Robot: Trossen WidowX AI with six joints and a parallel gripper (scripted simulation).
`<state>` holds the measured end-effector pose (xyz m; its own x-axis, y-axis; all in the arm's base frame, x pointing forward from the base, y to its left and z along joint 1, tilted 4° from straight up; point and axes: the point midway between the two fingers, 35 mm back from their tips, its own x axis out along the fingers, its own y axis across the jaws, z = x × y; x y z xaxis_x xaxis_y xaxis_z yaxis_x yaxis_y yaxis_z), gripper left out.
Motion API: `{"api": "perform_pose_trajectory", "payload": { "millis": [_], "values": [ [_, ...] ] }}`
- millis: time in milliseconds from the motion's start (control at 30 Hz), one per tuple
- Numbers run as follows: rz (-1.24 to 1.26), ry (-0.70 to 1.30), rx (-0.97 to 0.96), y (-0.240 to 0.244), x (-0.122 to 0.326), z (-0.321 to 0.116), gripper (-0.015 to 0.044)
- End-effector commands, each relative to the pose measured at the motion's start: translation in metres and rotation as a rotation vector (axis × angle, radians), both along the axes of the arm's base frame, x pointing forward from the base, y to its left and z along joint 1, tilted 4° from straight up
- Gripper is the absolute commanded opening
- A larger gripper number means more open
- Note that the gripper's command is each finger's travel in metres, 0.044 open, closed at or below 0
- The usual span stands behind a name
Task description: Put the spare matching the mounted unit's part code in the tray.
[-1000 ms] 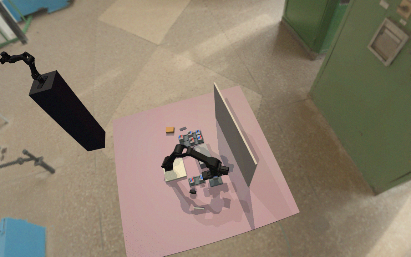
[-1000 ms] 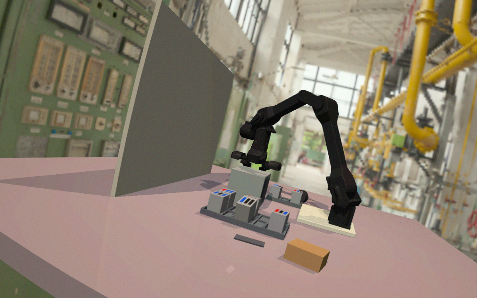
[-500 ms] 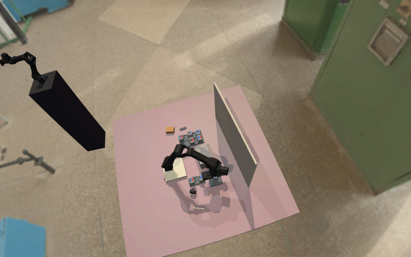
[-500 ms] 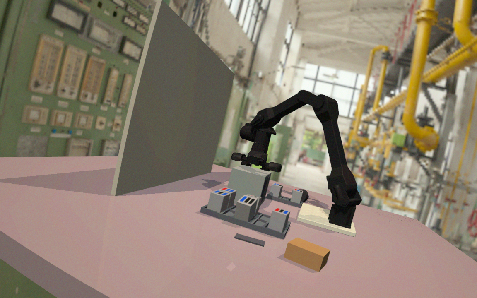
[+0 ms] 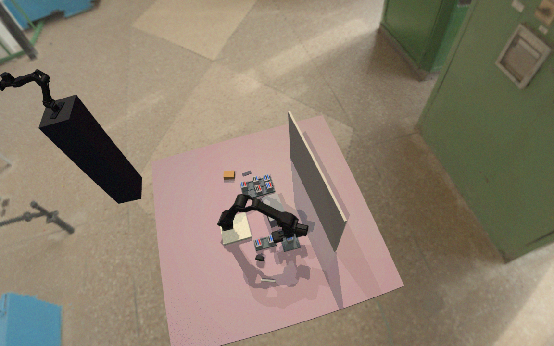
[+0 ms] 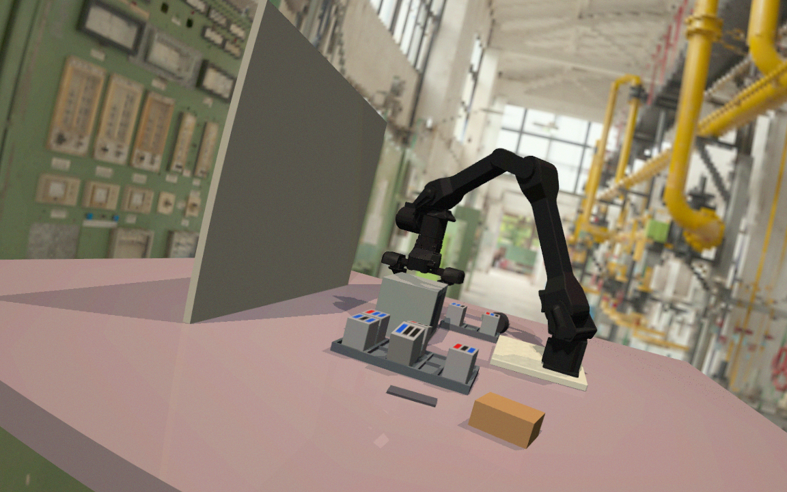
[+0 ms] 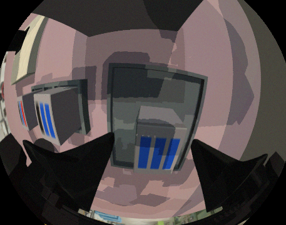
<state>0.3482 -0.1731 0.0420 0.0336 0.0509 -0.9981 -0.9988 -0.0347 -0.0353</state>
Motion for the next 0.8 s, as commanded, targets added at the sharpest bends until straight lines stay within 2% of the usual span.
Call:
{"api": "perform_pose_trajectory", "payload": {
  "millis": [0, 300, 767],
  "values": [
    [0.000, -0.001, 0.000, 0.000, 0.000, 0.002, 0.0440],
    [-0.004, 0.005, 0.006, -0.005, -0.003, 0.104, 0.0440],
    [-0.009, -0.009, -0.005, -0.007, -0.001, 0.103, 0.0440]
  ]
}}
